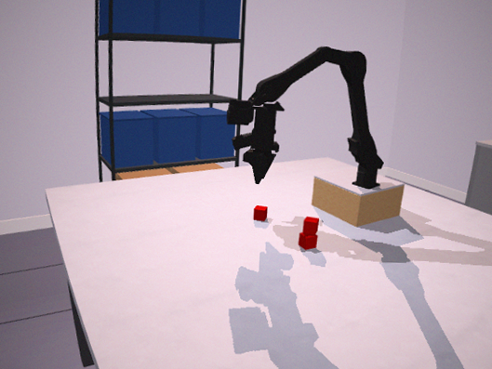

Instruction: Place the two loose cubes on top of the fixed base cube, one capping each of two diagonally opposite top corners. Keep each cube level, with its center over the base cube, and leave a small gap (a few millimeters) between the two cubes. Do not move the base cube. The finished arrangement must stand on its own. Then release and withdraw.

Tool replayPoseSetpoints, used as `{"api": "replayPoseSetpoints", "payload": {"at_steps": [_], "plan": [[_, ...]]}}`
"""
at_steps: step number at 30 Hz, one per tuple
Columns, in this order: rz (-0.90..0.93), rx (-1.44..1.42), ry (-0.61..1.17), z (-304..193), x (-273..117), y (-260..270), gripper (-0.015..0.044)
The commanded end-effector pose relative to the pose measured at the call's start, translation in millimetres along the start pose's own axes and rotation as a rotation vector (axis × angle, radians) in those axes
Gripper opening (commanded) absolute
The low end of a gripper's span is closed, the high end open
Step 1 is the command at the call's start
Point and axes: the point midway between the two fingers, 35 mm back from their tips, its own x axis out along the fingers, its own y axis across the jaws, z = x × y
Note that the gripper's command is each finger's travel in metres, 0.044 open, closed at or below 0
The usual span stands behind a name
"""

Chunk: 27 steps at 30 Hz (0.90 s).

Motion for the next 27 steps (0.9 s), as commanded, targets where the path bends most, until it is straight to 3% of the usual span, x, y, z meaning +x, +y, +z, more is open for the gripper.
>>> {"api": "replayPoseSetpoints", "payload": {"at_steps": [1,27], "plan": [[-0.006,0.01,0.024,-6.0,40.2,-2.6,0.0265],[-0.006,0.01,0.025,-7.7,85.4,-3.2,0.0265]]}}
